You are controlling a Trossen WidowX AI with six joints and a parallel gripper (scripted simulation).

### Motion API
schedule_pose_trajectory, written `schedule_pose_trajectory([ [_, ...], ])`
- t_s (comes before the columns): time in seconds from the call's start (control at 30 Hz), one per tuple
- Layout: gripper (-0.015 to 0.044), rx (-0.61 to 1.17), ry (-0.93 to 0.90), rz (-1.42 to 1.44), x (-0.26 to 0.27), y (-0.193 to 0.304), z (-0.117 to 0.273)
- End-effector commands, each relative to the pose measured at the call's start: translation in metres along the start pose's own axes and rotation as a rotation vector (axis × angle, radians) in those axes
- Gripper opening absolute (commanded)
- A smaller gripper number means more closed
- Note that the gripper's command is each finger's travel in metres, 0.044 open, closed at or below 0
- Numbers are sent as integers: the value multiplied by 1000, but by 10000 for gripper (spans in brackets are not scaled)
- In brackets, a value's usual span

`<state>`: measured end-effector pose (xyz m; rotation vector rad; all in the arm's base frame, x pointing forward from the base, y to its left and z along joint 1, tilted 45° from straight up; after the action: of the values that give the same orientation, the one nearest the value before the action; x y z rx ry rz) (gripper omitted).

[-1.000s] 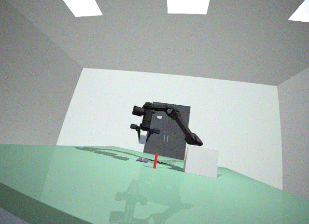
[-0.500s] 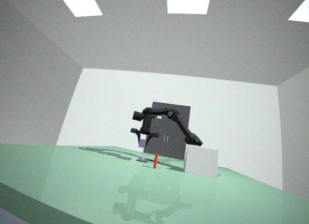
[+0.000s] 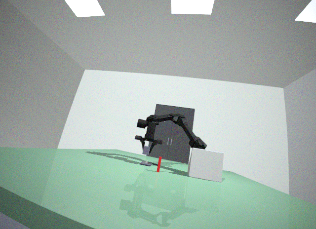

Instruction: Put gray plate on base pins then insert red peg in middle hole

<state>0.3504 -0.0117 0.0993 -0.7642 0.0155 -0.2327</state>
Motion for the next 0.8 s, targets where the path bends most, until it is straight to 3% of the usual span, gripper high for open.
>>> schedule_pose_trajectory([
  [0.0, 0, -9, -2, -10, -2, -12, -5],
  [0.77, 0, -18, -1, -29, -4, -27, -14],
])
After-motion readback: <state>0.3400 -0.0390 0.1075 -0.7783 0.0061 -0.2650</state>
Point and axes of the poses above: the point midway between the two fingers, 35 mm back from their tips, its own z axis back along the fingers, its own x axis across the jaws, y = z × x, the point moved 10 cm from there along z, back along the fingers, and after that the axes turned 11 degrees about -z, right-handed, at the moved point
